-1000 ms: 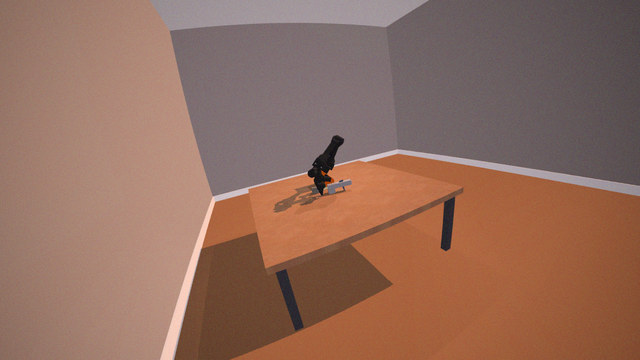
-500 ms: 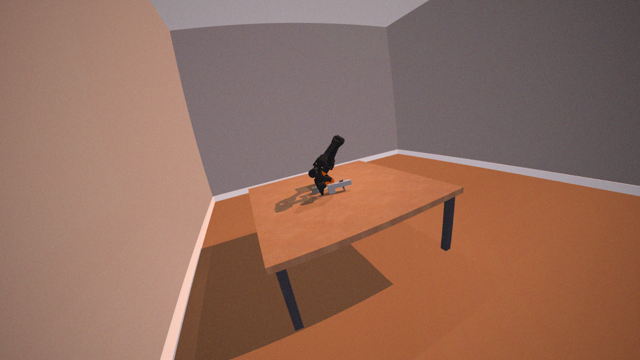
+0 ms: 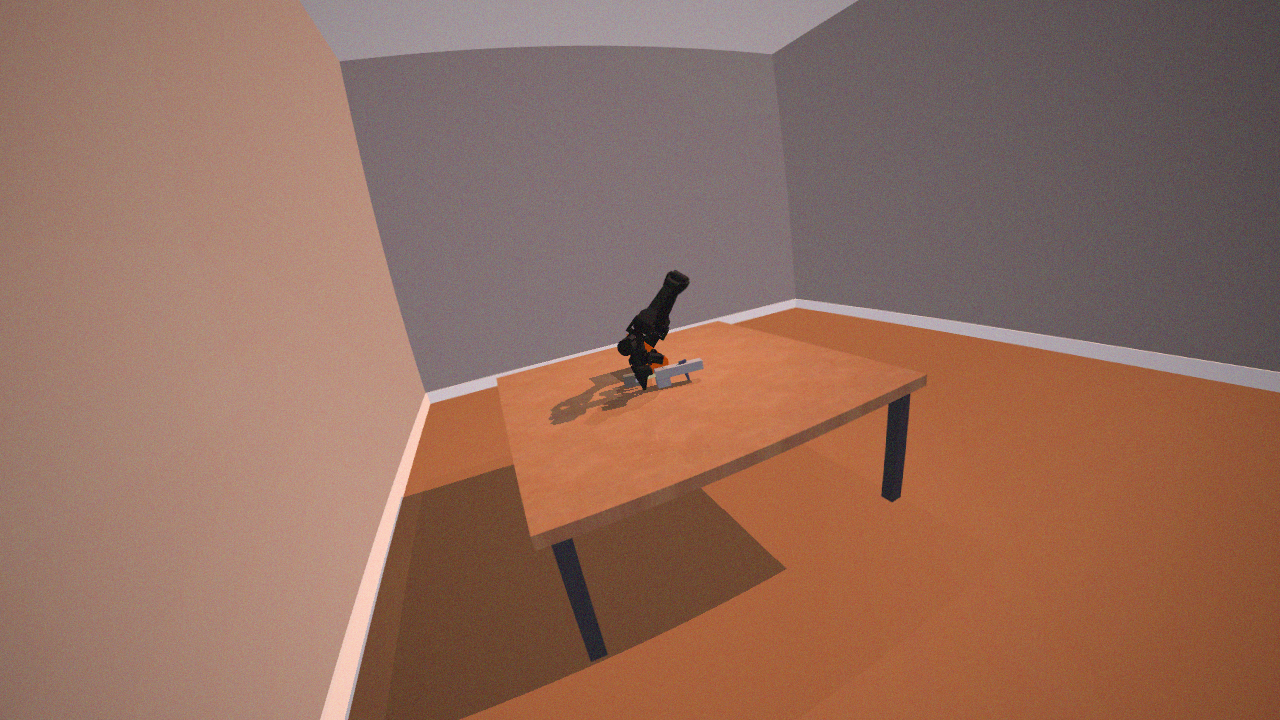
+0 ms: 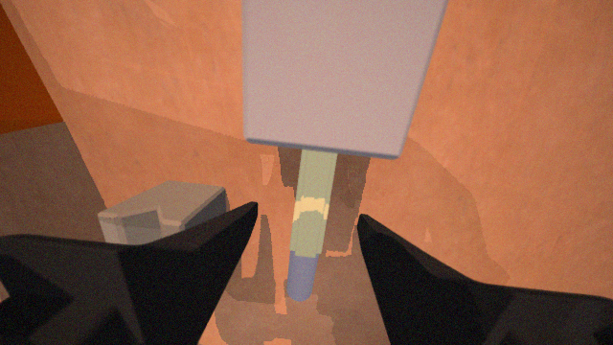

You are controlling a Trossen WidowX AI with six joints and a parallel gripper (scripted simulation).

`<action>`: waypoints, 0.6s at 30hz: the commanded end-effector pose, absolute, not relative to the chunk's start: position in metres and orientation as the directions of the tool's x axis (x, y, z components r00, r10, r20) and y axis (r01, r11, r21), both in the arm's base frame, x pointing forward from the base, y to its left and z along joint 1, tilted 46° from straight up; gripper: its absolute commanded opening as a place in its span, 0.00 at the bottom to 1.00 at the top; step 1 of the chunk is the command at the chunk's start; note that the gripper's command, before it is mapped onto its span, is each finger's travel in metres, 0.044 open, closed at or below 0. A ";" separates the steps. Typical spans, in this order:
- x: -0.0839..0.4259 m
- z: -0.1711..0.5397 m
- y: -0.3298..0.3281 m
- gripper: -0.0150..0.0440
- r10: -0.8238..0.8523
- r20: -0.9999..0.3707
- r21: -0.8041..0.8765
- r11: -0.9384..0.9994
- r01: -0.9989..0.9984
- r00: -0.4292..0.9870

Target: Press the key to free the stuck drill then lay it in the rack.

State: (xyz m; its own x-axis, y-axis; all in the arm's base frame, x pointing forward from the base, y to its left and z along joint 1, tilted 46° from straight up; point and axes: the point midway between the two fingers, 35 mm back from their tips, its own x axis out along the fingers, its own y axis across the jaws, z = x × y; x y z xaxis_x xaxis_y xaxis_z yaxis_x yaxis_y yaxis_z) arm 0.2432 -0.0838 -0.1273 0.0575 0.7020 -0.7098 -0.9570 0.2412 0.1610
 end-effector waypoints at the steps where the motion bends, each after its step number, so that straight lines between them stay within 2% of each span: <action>1: 0.243 -0.127 -0.084 0.60 0.702 -0.710 0.161 0.241 -0.957 0.058; 8: 0.243 -0.127 -0.084 0.29 0.702 -0.710 0.161 0.241 -0.957 0.058; 11: 0.243 -0.127 -0.084 0.25 0.702 -0.710 0.161 0.241 -0.957 0.058; 18: 0.242 -0.126 -0.085 0.25 0.705 -0.707 0.166 0.242 -0.956 0.056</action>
